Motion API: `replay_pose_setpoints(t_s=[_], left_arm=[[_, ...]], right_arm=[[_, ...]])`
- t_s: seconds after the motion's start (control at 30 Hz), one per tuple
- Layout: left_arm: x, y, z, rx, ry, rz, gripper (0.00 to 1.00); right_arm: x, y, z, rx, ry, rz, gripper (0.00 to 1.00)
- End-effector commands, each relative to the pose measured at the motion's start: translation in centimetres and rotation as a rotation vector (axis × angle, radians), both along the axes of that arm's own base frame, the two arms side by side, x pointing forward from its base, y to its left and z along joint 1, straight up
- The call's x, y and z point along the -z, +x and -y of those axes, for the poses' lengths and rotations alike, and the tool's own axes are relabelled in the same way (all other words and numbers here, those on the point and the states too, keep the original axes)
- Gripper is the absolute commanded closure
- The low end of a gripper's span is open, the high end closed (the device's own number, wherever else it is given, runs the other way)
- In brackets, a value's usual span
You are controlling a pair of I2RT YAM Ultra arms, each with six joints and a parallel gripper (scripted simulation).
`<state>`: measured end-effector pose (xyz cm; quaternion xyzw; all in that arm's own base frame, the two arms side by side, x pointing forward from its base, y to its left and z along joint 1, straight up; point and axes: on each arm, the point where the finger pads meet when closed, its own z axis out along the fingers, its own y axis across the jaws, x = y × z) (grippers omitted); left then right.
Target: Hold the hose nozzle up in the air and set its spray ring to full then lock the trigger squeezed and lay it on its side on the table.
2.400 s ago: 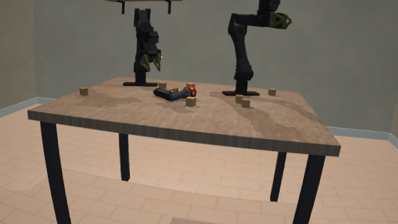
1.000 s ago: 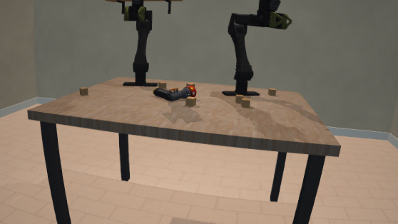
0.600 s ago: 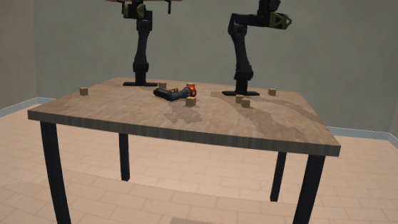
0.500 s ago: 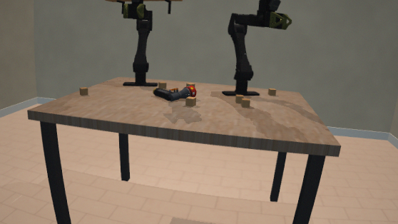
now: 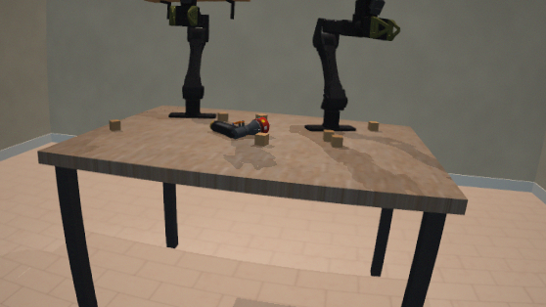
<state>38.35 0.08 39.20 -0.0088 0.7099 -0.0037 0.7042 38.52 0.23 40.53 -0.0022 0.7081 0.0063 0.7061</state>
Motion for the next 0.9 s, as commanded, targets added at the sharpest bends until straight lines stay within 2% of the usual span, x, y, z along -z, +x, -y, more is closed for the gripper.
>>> replay_pose_setpoints(t_s=[0.0,0.17,0.2,0.6,0.7,0.73,0.87], left_arm=[[-0.5,0.1,-0.3,-0.009,-0.004,0.007,0.63],[-0.4,0.0,-0.1,-0.003,-0.004,0.009,0.63],[-0.4,0.2,-0.3,-0.009,-0.004,0.003,0.63],[-1.3,-0.5,-0.4,-0.011,-0.004,0.030,0.63],[-1.4,-0.5,-0.4,-0.011,-0.004,0.032,0.63],[-1.4,-0.5,-0.4,-0.011,-0.004,0.032,0.63],[-1.6,-0.6,-0.4,-0.011,-0.004,0.036,0.63]], right_arm=[[1.1,0.1,-0.3,-0.004,0.006,-0.023,0.50],[0.0,0.0,0.2,0.008,0.004,0.001,0.50],[0.8,0.2,0.4,0.013,0.005,-0.022,0.50],[2.0,0.6,-0.3,-0.007,0.006,-0.048,0.50],[1.4,0.6,-0.3,-0.007,0.006,-0.036,0.50],[-0.3,-0.2,-0.1,-0.003,0.005,0.008,0.50],[-0.1,-0.4,-0.4,-0.010,0.006,0.002,0.50]])
